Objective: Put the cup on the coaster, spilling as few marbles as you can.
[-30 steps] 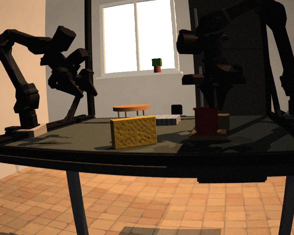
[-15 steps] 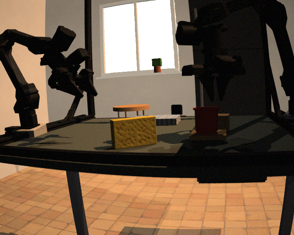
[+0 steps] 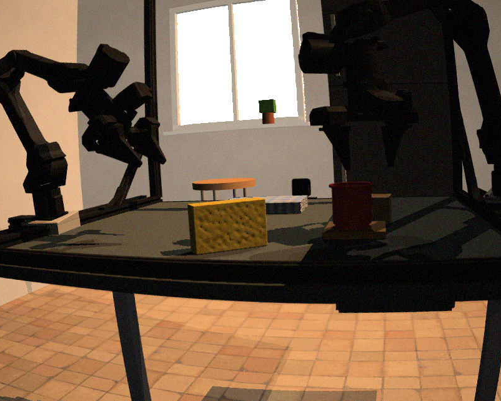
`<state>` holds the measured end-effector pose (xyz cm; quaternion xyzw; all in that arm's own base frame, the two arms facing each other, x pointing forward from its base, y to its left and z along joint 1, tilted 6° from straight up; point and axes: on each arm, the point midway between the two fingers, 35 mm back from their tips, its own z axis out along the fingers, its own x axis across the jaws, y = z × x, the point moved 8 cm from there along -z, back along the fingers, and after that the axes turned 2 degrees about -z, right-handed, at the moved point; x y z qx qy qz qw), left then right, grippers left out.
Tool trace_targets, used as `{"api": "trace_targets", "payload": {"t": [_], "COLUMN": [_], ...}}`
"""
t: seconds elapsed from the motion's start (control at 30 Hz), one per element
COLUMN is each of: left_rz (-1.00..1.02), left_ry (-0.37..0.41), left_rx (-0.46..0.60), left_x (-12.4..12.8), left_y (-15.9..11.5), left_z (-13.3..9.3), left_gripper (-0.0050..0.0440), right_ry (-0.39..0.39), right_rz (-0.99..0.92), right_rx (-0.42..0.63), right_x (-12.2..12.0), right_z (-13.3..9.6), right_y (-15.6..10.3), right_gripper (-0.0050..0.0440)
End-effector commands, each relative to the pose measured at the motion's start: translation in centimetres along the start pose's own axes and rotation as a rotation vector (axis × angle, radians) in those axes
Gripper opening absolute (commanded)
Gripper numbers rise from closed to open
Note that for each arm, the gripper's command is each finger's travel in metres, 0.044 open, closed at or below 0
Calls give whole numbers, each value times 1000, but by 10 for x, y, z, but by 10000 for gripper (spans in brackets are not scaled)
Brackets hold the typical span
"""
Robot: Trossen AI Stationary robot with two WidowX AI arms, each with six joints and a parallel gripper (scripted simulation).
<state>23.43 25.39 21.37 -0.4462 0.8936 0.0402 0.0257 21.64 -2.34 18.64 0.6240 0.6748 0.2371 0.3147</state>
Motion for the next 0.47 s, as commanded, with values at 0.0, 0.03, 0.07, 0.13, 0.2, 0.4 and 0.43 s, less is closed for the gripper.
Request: {"api": "trace_targets", "payload": {"t": [0.0, 0.03, 0.07, 0.13, 0.2, 0.4, 0.43], "left_rz": [-2, -2, -2, -3, -3, -4, -4], "left_ry": [-8, -8, -8, -9, -10, -12, -12], "left_rx": [1, 1, 1, 1, 1, 2, 2], "left_x": [-1, -1, -1, -1, -1, 1, 2], "left_y": [0, 0, 0, 0, 0, 0, 0], "left_z": [-11, -15, -18, -25, -32, -52, -55], "left_gripper": [440, 440, 440, 440, 440, 440, 440], "right_ry": [0, 0, 0, 0, 0, 0, 0], "right_rz": [0, 0, 0, 0, 0, 0, 0], "right_rx": [0, 0, 0, 0, 0, 0, 0], "right_x": [0, 0, 0, 0, 0, 0, 0], "right_z": [0, 0, 0, 0, 0, 0, 0], "right_y": [0, 0, 0, 0, 0, 0, 0], "right_gripper": [400, 400, 400, 400, 400, 400, 400]}}
